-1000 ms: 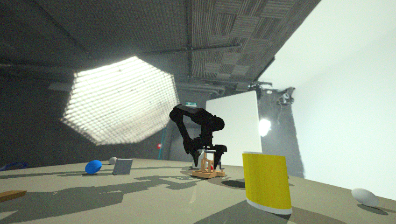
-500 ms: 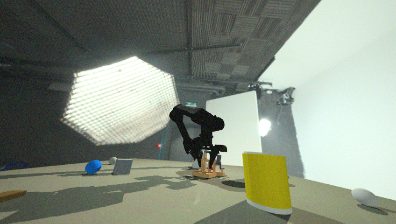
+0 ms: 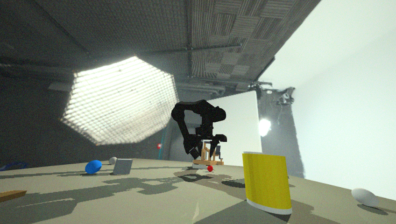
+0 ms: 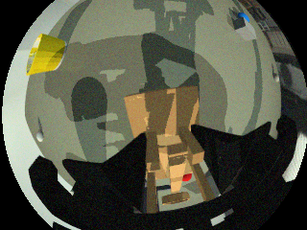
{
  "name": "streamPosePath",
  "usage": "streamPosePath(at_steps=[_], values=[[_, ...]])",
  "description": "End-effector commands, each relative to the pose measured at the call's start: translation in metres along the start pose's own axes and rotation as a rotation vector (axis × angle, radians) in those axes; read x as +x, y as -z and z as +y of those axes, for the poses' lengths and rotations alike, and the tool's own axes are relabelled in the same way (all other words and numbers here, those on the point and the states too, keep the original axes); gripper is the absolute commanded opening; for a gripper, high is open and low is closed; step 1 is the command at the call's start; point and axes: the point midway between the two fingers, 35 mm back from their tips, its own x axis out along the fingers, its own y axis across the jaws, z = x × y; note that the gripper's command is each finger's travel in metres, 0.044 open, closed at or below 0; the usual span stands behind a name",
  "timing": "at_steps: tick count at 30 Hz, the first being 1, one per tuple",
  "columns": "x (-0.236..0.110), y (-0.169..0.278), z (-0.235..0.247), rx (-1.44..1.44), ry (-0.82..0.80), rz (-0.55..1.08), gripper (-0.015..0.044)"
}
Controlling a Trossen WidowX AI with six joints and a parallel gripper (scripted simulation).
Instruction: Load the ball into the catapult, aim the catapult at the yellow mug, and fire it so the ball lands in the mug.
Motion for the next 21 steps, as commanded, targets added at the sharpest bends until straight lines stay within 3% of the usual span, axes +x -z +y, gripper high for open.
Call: streamPosePath(at_steps=[1, 21], values=[[-0.003, -0.001, 0.001, -0.098, -0.008, 0.003, 0.0], [-0.001, 0.005, 0.019, -0.786, -0.007, 0.0, 0.0]])
